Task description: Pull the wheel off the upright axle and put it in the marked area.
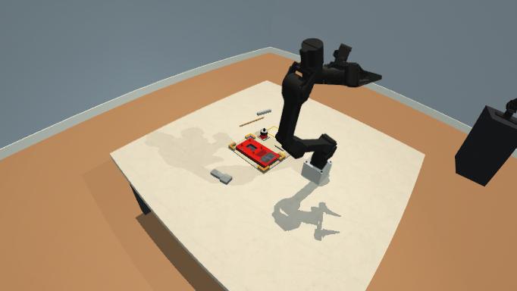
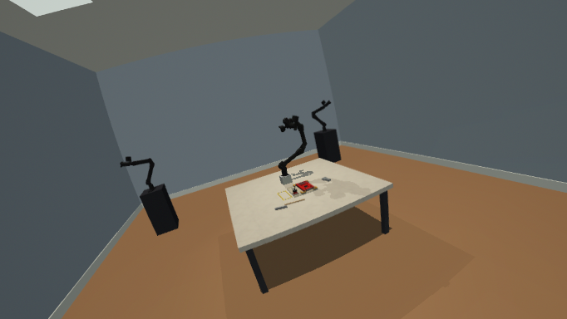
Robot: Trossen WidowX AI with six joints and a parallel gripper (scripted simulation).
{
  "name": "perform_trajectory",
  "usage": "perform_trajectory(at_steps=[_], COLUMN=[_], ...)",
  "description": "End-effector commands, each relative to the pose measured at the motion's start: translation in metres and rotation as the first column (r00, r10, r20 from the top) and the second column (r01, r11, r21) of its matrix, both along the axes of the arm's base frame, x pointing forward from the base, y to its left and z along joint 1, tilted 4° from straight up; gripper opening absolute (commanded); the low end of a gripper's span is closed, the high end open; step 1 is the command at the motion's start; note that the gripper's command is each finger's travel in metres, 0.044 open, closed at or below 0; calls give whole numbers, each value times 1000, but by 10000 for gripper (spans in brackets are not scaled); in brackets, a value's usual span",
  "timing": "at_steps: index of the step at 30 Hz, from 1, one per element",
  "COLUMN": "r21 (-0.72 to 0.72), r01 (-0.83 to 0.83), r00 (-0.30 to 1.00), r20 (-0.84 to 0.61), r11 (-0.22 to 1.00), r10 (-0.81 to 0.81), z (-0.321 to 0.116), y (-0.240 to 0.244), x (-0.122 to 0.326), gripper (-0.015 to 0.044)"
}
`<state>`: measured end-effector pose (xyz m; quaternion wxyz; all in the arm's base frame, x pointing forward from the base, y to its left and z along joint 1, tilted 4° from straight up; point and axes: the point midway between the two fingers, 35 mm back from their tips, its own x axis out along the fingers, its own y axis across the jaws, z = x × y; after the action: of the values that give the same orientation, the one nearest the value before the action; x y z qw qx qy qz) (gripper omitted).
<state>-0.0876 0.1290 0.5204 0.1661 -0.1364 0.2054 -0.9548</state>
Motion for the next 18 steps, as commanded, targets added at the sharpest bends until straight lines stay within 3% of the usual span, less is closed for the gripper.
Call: perform_trajectory(at_steps=[1,4,11,18], r21=[3,49,178,296], r01=[-6,-98,-364,-596], r00=[1000,995,931,803], r20=[1,16,88,202], r11=[1000,994,914,746], r10=[6,97,354,561], z=[0,6,8,-10], y=[-2,-37,-146,-251], x=[-1,-10,-17,11], gripper=[374,300,300,300])
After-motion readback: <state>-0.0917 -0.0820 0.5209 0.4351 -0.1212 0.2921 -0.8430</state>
